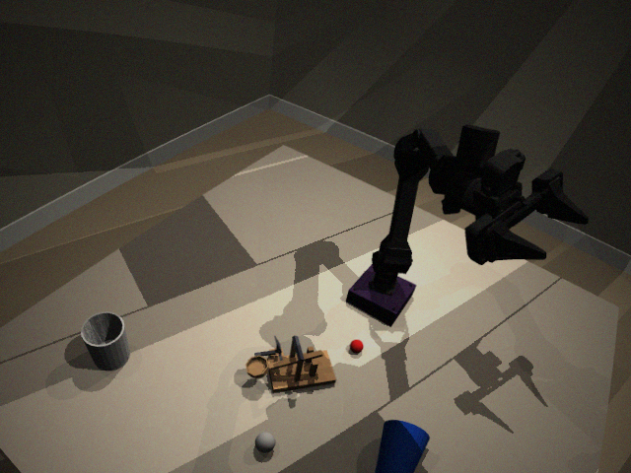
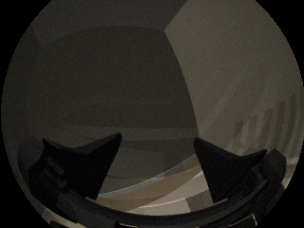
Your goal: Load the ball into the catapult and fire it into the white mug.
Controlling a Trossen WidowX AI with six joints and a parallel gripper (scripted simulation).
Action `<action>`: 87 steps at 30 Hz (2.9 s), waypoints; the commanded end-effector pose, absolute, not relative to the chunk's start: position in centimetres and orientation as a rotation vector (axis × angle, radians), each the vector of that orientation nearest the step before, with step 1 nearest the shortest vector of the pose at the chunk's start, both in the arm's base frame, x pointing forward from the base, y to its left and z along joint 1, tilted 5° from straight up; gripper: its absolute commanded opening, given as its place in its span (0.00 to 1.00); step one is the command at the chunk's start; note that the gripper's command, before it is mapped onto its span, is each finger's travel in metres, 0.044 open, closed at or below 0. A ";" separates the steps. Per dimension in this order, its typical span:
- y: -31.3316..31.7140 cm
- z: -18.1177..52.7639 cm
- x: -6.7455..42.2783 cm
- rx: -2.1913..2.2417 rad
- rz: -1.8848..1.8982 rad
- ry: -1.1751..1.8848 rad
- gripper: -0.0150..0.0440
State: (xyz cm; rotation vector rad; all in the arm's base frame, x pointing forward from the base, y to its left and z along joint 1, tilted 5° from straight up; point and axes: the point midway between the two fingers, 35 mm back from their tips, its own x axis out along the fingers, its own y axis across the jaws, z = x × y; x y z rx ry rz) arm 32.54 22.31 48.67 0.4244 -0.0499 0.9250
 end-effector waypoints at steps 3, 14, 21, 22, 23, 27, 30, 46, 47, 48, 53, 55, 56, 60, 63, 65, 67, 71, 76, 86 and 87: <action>21.2 45.4 35.4 0.253 0.819 -0.010 1.00; 18.3 39.6 39.1 -0.078 0.672 0.086 1.00; 16.0 35.9 40.8 -0.292 0.612 0.169 1.00; 15.7 35.4 41.0 -0.322 0.607 0.182 1.00; 15.3 34.8 41.2 -0.353 0.601 0.196 1.00; 13.9 32.7 41.8 -0.475 0.586 0.251 1.00; 12.9 31.2 42.1 -0.566 0.581 0.295 1.00; 6.9 23.3 41.8 -1.024 0.663 0.549 1.00; 6.5 22.8 41.7 -1.051 0.674 0.565 1.00; 6.1 22.4 41.6 -1.077 0.687 0.581 1.00; 4.3 20.2 40.8 -1.203 0.760 0.658 1.00; 3.5 19.4 40.4 -1.250 0.795 0.688 1.00; 3.2 19.0 40.2 -1.273 0.814 0.702 1.00; 1.7 17.5 39.3 -1.361 0.897 0.758 1.00; 0.7 16.5 38.5 -1.421 0.968 0.795 1.00; 0.0 15.8 37.9 -1.458 1.019 0.818 1.00; -0.6 15.2 37.3 -1.493 1.074 0.839 1.00; -1.9 14.1 36.1 -1.556 1.193 0.872 1.00; -3.3 12.8 34.4 -1.618 1.357 0.898 1.00; -6.0 11.2 31.4 -1.682 1.705 0.885 1.00; -6.0 11.1 31.4 -1.683 1.712 0.884 1.00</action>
